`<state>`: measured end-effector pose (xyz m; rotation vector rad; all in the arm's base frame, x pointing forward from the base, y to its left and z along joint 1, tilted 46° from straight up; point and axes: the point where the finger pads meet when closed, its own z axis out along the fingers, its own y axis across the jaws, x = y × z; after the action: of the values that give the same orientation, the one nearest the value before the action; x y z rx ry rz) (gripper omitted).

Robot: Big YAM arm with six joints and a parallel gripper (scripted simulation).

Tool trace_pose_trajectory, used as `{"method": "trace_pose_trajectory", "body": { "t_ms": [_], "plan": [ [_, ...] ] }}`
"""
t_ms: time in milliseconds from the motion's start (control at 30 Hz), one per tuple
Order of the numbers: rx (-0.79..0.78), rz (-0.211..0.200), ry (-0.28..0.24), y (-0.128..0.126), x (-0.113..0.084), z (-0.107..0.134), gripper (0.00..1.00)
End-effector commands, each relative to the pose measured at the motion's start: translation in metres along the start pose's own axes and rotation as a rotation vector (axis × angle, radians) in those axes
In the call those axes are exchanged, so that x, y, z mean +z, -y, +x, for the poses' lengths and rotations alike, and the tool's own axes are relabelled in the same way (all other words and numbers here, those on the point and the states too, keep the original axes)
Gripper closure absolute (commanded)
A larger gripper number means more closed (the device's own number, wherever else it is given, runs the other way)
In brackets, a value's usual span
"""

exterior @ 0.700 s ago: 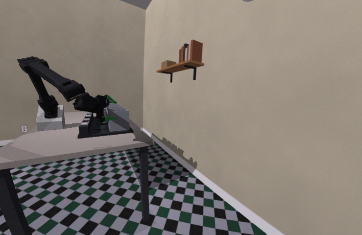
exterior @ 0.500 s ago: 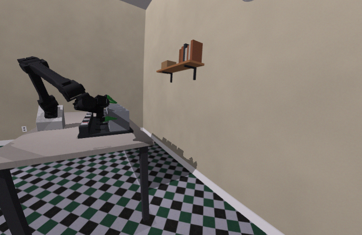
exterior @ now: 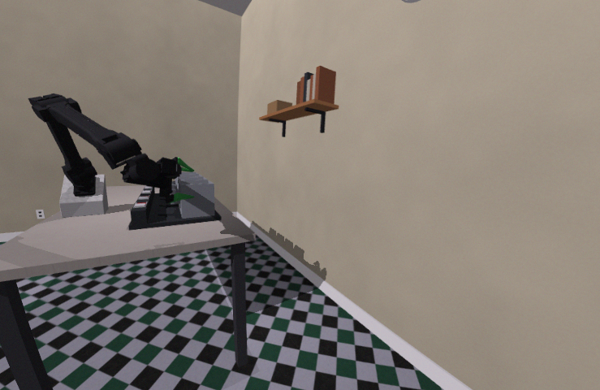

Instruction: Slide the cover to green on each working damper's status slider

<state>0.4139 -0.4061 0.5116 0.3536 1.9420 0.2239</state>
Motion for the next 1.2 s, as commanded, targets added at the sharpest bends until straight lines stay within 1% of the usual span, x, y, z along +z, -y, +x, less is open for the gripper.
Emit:
{"method": "trace_pose_trajectory", "body": {
  "t_ms": [0, 100, 333, 400, 467, 667, 900, 967, 1000, 1033, 1167],
  "plan": [
    [-0.043, -0.008, 0.023, -0.024, -0.003, -0.011, 0.0],
    [-0.053, -0.007, 0.022, -0.032, 0.004, -0.01, 0.0],
    [-0.111, -0.003, 0.027, -0.064, 0.031, -0.004, 0.0],
    [-0.111, -0.003, 0.027, -0.064, 0.031, -0.004, 0.0],
    [-0.145, -0.002, 0.034, -0.084, 0.046, 0.0, 0.0],
    [-0.199, -0.001, 0.054, -0.12, 0.069, 0.008, 0.0],
    [-0.267, -0.005, 0.099, -0.176, 0.094, 0.023, 0.0],
    [-0.267, -0.005, 0.099, -0.176, 0.094, 0.023, 0.0],
    [-0.286, -0.007, 0.118, -0.195, 0.1, 0.028, 0.0],
    [-0.298, -0.01, 0.132, -0.208, 0.104, 0.032, 0.0],
    [-0.321, -0.016, 0.166, -0.237, 0.11, 0.041, 0.0]
  ]
}}
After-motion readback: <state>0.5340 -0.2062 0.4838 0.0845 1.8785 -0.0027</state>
